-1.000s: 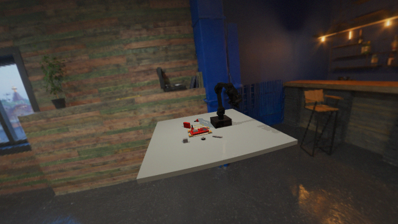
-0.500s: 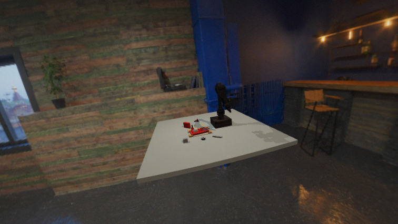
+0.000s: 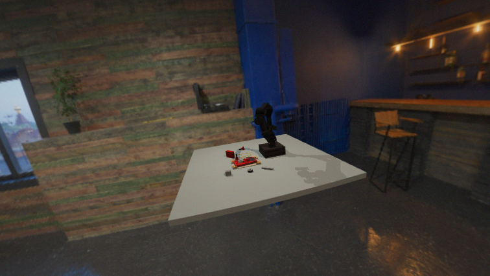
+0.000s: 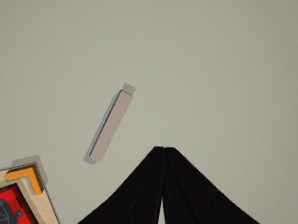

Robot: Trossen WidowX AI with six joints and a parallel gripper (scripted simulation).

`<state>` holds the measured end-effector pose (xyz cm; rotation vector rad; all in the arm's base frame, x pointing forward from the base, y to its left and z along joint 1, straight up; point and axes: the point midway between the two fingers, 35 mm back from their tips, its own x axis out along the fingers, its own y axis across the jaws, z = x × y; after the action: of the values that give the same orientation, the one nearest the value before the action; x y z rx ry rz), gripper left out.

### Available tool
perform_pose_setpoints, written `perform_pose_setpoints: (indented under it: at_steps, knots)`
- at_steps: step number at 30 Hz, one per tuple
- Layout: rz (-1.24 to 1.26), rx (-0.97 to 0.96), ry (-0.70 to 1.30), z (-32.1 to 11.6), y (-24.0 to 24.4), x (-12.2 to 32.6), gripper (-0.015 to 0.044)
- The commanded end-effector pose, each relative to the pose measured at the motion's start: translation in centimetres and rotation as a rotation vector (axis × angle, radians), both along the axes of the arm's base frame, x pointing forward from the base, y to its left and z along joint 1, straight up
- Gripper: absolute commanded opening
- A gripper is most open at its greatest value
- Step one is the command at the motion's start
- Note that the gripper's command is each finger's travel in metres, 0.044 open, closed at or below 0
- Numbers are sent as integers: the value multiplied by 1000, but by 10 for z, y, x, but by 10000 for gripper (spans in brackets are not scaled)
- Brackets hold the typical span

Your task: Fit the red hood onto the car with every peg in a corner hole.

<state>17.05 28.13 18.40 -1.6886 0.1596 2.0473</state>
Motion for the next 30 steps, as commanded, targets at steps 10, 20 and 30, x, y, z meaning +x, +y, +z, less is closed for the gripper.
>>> perform_pose_setpoints:
  at_steps: [10, 20, 30]
  knots:
    - [-132, -57, -67, -18, -47, 105, 0]
    - [-236, -110, -102, -35, -110, 179, 0]
    - [-398, -160, -114, -50, -181, 227, 0]
